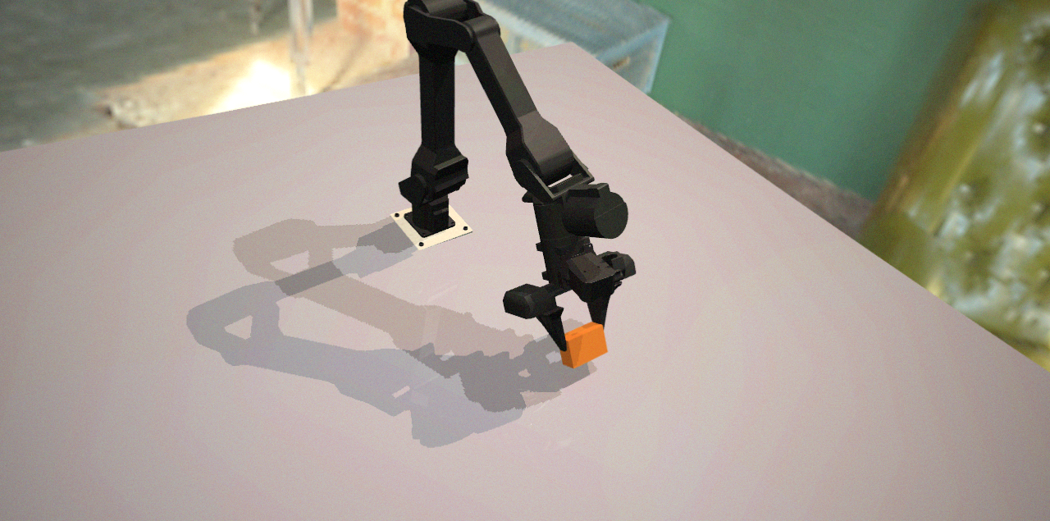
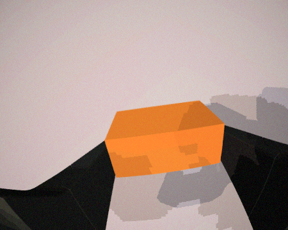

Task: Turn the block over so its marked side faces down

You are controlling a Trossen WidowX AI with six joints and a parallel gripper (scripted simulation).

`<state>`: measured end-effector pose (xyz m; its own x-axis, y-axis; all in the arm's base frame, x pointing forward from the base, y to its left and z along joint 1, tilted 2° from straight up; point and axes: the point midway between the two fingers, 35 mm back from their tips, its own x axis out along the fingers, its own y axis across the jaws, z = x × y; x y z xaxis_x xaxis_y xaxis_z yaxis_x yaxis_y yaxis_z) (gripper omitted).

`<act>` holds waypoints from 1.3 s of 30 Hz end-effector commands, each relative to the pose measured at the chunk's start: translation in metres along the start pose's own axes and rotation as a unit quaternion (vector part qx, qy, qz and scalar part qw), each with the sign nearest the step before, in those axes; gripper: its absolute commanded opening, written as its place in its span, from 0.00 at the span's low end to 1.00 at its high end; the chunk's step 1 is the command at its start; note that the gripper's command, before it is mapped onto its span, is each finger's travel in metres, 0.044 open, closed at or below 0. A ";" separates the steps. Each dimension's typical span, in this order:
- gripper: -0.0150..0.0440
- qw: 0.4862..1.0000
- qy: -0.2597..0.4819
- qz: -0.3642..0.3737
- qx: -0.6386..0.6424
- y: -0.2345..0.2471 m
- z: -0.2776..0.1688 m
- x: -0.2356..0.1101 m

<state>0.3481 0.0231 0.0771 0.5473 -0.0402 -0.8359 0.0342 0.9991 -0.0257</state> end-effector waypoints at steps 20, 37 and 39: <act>0.25 0.991 -0.136 -0.001 -0.009 0.003 0.000 0.037; 0.25 0.968 -0.251 -0.001 -0.005 0.002 -0.014 0.042; 0.25 0.964 -0.264 -0.001 -0.005 0.001 -0.016 0.040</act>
<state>0.3657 0.0245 0.0402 0.8879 -0.0358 -0.4586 0.0266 0.9993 -0.0264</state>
